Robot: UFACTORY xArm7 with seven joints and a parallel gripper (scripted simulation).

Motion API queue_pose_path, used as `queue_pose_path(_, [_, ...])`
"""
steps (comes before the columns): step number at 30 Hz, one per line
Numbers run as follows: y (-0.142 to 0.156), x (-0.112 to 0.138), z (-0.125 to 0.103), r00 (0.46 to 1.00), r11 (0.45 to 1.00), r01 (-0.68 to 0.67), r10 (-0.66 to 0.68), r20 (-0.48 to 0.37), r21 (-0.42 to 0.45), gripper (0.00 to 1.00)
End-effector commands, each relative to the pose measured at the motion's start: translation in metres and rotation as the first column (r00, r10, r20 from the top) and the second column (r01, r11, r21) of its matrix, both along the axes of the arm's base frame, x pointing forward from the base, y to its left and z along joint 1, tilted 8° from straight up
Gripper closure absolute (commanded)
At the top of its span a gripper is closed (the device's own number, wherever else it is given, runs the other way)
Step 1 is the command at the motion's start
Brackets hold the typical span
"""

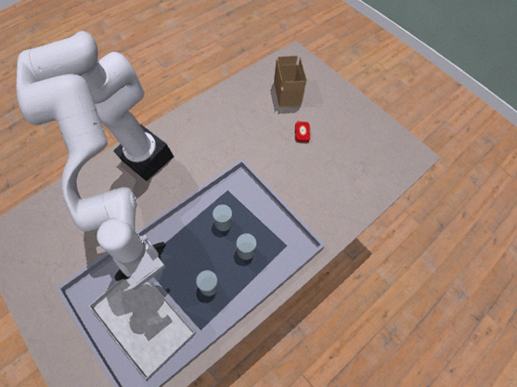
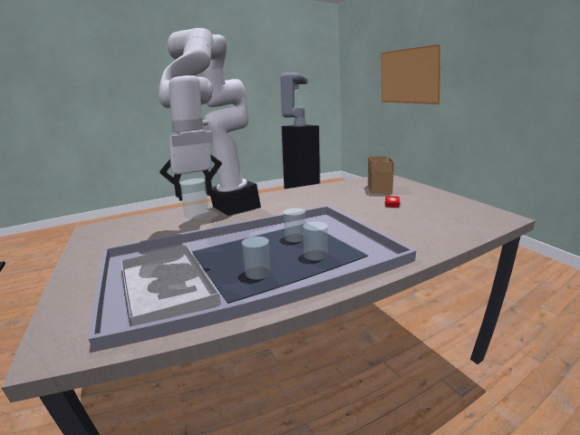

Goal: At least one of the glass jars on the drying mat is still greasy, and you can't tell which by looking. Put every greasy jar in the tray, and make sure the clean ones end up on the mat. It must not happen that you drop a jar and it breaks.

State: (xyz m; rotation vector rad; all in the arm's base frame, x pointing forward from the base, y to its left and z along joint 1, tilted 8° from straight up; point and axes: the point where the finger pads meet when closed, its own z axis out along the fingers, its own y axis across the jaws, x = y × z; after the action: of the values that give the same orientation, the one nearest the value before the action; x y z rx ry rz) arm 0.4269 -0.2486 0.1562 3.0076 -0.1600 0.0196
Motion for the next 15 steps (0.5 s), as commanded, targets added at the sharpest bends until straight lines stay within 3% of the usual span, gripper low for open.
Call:
queue_pose_path(1, [-0.010,0.006,0.003,1.000,1.000,-0.001,0.001,0.004,-0.001,1.00])
queue_pose_path(15, [-0.047,0.020,0.008,1.000,1.000,-0.001,0.001,0.004,-0.001,1.00])
